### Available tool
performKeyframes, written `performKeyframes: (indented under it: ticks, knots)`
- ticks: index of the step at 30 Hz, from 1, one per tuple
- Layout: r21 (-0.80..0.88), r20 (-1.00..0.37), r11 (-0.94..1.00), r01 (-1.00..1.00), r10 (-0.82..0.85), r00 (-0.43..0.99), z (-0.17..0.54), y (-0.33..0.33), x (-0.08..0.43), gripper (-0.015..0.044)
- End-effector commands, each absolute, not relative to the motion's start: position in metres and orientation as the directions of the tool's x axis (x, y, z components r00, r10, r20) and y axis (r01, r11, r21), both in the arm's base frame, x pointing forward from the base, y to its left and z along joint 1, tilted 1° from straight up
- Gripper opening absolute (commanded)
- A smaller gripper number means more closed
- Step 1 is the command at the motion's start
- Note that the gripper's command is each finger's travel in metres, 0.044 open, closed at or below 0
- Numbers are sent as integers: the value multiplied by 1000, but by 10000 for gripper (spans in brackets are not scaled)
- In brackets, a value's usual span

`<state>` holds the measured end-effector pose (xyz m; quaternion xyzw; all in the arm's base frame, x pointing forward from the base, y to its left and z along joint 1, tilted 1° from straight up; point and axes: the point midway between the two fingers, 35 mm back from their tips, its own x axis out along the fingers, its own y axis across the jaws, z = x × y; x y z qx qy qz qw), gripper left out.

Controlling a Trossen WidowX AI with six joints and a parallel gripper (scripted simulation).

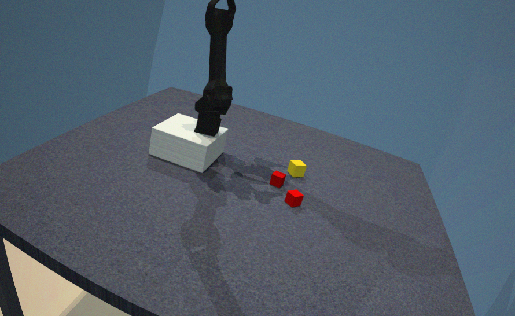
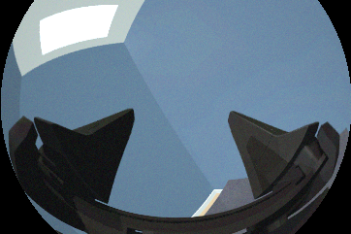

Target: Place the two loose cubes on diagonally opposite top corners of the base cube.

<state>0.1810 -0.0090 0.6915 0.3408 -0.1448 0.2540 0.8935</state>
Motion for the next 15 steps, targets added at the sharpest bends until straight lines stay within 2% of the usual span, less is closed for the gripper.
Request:
performKeyframes:
  ticks: [1,5,10,15]
  knots:
    - [540,432,638,-550,351,831,691,-11,183,374]
    - [628,416,612,-480,258,872,673,-52,217,269]
    - [743,341,571,-349,126,932,633,-105,264,265]
    - [836,198,522,-169,1,980,574,-152,310,265]
